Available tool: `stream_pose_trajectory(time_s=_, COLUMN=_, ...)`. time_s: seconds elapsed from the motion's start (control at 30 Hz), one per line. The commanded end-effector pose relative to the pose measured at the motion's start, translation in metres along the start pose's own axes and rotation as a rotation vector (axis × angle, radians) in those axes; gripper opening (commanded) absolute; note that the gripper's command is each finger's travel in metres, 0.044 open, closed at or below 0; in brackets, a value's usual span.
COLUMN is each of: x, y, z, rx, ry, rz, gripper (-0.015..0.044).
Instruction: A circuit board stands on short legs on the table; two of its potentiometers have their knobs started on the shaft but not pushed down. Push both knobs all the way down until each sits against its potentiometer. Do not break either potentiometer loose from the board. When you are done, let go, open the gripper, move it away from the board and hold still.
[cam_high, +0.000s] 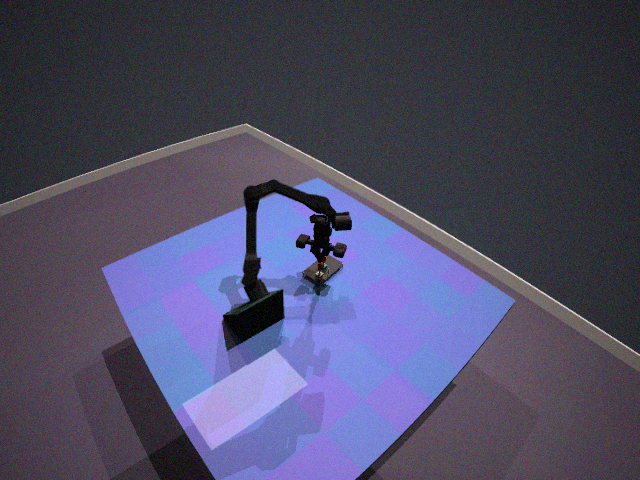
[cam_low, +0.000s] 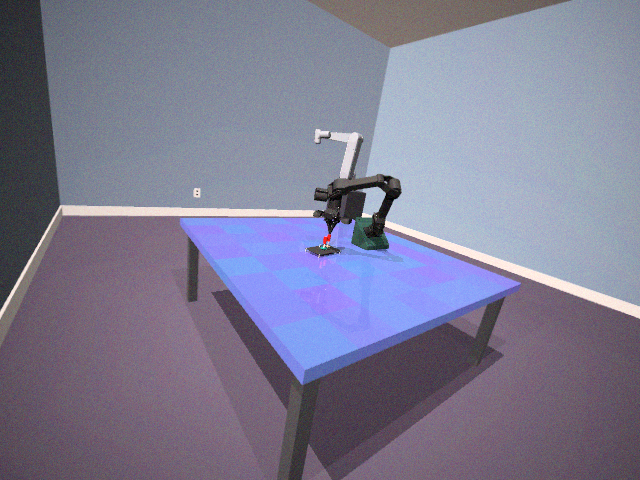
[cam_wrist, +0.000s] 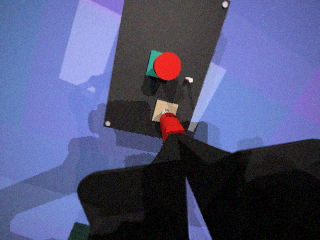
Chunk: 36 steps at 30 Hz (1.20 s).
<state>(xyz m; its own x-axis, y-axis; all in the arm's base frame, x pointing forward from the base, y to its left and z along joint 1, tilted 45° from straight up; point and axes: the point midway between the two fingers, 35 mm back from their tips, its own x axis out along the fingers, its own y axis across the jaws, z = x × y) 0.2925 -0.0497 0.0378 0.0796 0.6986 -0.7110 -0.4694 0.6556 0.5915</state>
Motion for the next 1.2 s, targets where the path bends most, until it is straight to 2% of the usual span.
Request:
stream_pose_trajectory(time_s=0.0, x=0.0010, y=-0.0003, z=0.0006, rx=0.004, ry=-0.005, rz=0.000, gripper=0.0000)
stream_pose_trajectory(time_s=1.17, x=0.0066, y=-0.0002, z=0.0006, rx=0.004, ry=-0.005, rz=0.000, gripper=0.0000)
